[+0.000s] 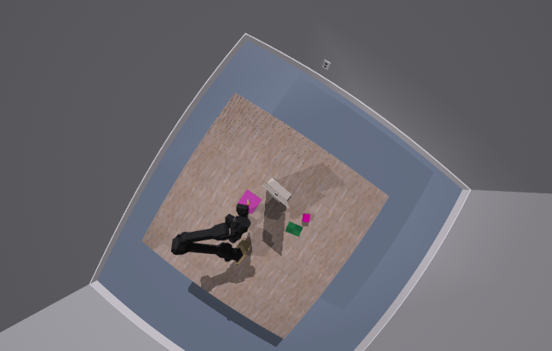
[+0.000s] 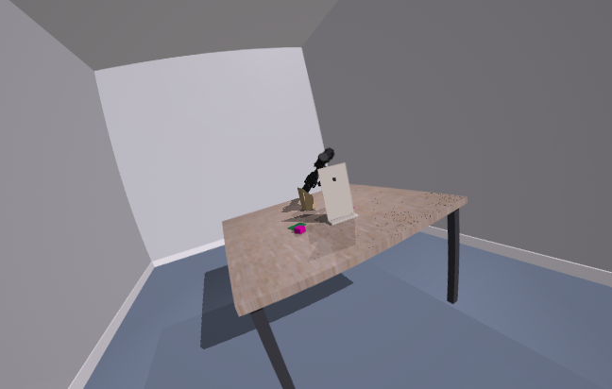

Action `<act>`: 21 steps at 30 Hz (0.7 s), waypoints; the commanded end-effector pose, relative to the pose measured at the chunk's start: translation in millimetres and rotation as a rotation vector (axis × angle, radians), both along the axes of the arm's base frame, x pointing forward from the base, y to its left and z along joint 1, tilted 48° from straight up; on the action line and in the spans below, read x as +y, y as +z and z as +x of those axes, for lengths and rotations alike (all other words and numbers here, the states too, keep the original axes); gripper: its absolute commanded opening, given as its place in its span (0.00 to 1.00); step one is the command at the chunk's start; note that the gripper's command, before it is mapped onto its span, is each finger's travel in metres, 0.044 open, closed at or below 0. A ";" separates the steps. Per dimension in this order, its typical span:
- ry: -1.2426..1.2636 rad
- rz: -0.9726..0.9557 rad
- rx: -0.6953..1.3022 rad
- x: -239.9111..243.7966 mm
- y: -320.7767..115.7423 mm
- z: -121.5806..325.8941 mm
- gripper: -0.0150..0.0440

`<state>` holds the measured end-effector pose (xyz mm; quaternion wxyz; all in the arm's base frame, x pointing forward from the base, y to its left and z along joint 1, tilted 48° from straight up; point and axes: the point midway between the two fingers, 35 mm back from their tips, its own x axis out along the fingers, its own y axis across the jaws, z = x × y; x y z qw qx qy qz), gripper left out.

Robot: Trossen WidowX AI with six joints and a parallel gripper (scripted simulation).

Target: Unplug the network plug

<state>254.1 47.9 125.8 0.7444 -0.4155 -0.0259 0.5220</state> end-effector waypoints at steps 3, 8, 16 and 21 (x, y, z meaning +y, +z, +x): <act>0.000 0.003 -0.005 -11.7 11.0 2.0 0.52; -0.002 0.008 -0.007 -20.3 20.4 1.5 0.52; -0.008 0.022 -0.014 -33.4 37.0 0.0 0.52; -0.011 0.031 -0.025 -41.2 48.1 -1.3 0.52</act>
